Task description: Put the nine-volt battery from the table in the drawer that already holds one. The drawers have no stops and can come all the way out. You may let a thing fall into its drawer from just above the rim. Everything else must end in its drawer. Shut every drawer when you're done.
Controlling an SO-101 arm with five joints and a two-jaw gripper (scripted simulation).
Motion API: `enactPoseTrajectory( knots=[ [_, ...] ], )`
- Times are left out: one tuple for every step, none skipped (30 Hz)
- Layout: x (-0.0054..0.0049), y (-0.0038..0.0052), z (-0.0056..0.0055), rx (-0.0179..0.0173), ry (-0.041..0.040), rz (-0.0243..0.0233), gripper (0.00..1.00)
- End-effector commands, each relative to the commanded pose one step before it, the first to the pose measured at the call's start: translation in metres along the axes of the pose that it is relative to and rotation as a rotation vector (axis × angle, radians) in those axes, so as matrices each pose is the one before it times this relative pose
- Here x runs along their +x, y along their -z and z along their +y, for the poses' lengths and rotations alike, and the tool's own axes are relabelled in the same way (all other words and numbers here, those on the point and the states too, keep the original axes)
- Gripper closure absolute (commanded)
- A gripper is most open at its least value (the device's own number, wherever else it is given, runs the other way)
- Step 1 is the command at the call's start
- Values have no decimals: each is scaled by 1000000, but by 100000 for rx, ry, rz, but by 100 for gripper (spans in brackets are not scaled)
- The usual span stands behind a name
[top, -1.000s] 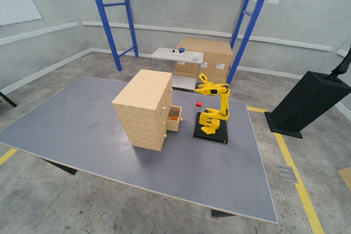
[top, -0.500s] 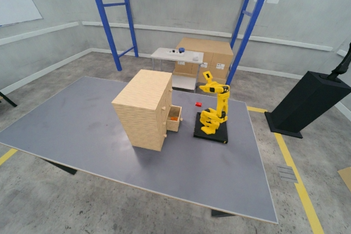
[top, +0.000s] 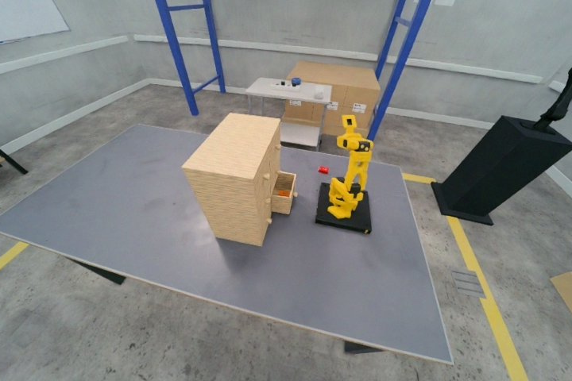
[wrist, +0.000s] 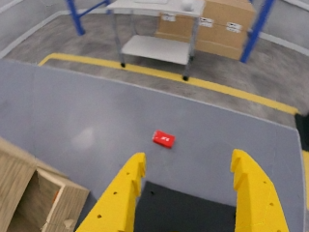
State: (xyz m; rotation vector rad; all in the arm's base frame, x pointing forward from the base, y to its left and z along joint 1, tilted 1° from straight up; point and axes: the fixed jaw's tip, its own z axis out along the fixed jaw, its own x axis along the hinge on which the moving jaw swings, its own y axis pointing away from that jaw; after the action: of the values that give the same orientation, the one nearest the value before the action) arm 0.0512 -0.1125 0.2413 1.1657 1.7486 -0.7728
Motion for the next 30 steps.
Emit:
enactPoseTrajectory(
  knots=[
    [-267, -477, -7784, 5590, -3047, 542, 70],
    [1, -1, 0, 0, 0, 1, 70],
    [-1, 1, 0, 0, 0, -1, 70],
    [1, -1, 0, 0, 0, 1, 70],
    [0, 0, 0, 0, 0, 0, 70],
    [0, 0, 0, 0, 0, 0, 70],
    [-1, 1, 0, 0, 0, -1, 70],
    [1, -1, 0, 0, 0, 1, 70],
    [-1, 1, 0, 0, 0, -1, 70],
    [1, -1, 0, 0, 0, 1, 70],
    [-1, 1, 0, 0, 0, -1, 70],
    [1, -1, 0, 0, 0, 1, 70],
    [-1, 1, 0, 0, 0, -1, 70],
    [1, -1, 0, 0, 0, 1, 70],
    [-1, 1, 0, 0, 0, -1, 70],
    [1, -1, 0, 0, 0, 1, 70],
    [-1, 1, 0, 0, 0, -1, 70],
    [1, -1, 0, 0, 0, 1, 70],
    [-1, 1, 0, 0, 0, -1, 70],
    [1, -1, 0, 0, 0, 1, 70],
    [-1, 1, 0, 0, 0, -1, 70],
    [0, 0, 0, 0, 0, 0, 70],
    [0, 0, 0, 0, 0, 0, 70],
    [-111, -1307, -20, -33, 3052, 790, 70],
    [-111, -1312, -31, -58, 3052, 787, 70],
    [-107, -1320, -42, -81, 3052, 786, 70],
    [-106, -1325, -52, -105, 3052, 782, 70],
    [-102, -1332, -62, -129, 3052, 780, 70],
    [-100, -1337, -72, -153, 3052, 774, 70],
    [-95, -1344, -83, -176, 3052, 770, 70]
  ],
)
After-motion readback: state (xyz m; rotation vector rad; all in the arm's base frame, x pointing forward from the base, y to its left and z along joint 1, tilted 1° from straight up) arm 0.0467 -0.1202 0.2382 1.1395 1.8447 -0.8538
